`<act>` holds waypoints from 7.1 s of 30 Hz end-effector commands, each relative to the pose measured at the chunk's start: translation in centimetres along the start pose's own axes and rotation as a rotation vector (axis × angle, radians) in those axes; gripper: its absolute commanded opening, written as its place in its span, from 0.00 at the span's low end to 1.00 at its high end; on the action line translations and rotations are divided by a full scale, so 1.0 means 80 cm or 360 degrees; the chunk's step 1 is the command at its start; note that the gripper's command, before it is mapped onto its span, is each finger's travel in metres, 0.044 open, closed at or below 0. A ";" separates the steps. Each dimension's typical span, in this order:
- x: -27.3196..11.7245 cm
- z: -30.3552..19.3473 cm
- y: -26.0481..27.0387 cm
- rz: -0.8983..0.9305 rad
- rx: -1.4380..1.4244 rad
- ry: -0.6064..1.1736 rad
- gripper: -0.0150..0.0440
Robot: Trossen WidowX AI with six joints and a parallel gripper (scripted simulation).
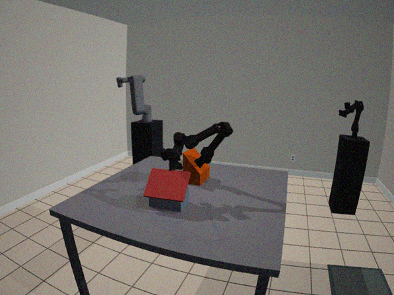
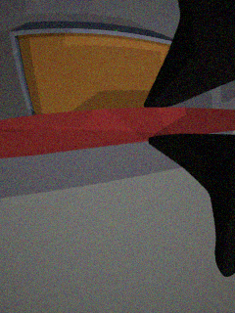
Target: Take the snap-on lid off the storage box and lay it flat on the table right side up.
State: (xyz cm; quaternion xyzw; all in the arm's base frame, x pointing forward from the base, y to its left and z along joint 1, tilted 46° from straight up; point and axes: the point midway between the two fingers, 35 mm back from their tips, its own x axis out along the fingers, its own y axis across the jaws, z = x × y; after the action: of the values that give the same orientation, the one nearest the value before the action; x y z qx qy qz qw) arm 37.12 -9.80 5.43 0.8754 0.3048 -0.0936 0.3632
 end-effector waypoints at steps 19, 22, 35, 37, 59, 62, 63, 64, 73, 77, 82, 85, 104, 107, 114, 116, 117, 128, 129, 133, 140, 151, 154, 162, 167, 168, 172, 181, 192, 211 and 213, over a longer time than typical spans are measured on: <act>-0.025 0.000 0.035 0.0016 -0.0020 0.0001 0.25; -0.028 0.000 0.039 0.0016 -0.0020 0.0000 0.25; -0.033 -0.005 0.040 0.0016 -0.0020 0.0000 0.25; -0.033 -0.010 0.039 0.0016 -0.0019 0.0000 0.25; -0.037 -0.065 0.034 0.0015 -0.0016 0.0002 0.25; -0.038 -0.072 0.033 0.0015 -0.0015 0.0002 0.25; -0.038 -0.075 0.033 0.0015 -0.0015 0.0002 0.25; -0.038 -0.077 0.032 0.0015 -0.0015 0.0002 0.25; -0.040 -0.100 0.031 0.0014 -0.0013 0.0003 0.25; -0.041 -0.110 0.030 0.0014 -0.0013 0.0003 0.25; -0.042 -0.122 0.029 0.0014 -0.0012 0.0003 0.25; -0.043 -0.129 0.028 0.0014 -0.0012 0.0003 0.25; -0.047 -0.177 0.024 0.0014 -0.0009 0.0004 0.25; -0.048 -0.184 0.024 0.0014 -0.0009 0.0005 0.25; -0.049 -0.202 0.022 0.0014 -0.0008 0.0005 0.25; -0.050 -0.207 0.022 0.0014 -0.0008 0.0005 0.25; -0.050 -0.209 0.022 0.0014 -0.0008 0.0005 0.25; -0.053 -0.237 0.019 0.0014 -0.0007 0.0006 0.25; -0.053 -0.239 0.019 0.0014 -0.0007 0.0006 0.25; -0.054 -0.249 0.019 0.0014 -0.0006 0.0007 0.25; -0.056 -0.267 0.017 0.0014 -0.0006 0.0007 0.25; -0.058 -0.294 0.015 0.0015 -0.0005 0.0009 0.25; -0.059 -0.302 0.015 0.0015 -0.0005 0.0009 0.25; -0.061 -0.322 0.013 0.0016 -0.0004 0.0010 0.25; -0.063 -0.334 0.012 0.0016 -0.0004 0.0011 0.25; -0.063 -0.337 0.012 0.0016 -0.0004 0.0011 0.25; -0.064 -0.347 0.011 0.0017 -0.0004 0.0012 0.25; -0.066 -0.369 0.010 0.0018 -0.0003 0.0014 0.25; -0.070 -0.397 0.008 0.0019 -0.0002 0.0016 0.25; -0.063 -0.404 -0.005 0.0020 -0.0001 0.0018 0.25; -0.061 -0.404 -0.007 0.0020 -0.0001 0.0018 0.25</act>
State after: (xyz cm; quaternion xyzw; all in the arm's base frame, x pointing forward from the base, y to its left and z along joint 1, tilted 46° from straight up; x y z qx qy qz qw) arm 30.94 10.57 30.59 0.8760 0.3070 -0.0840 0.3624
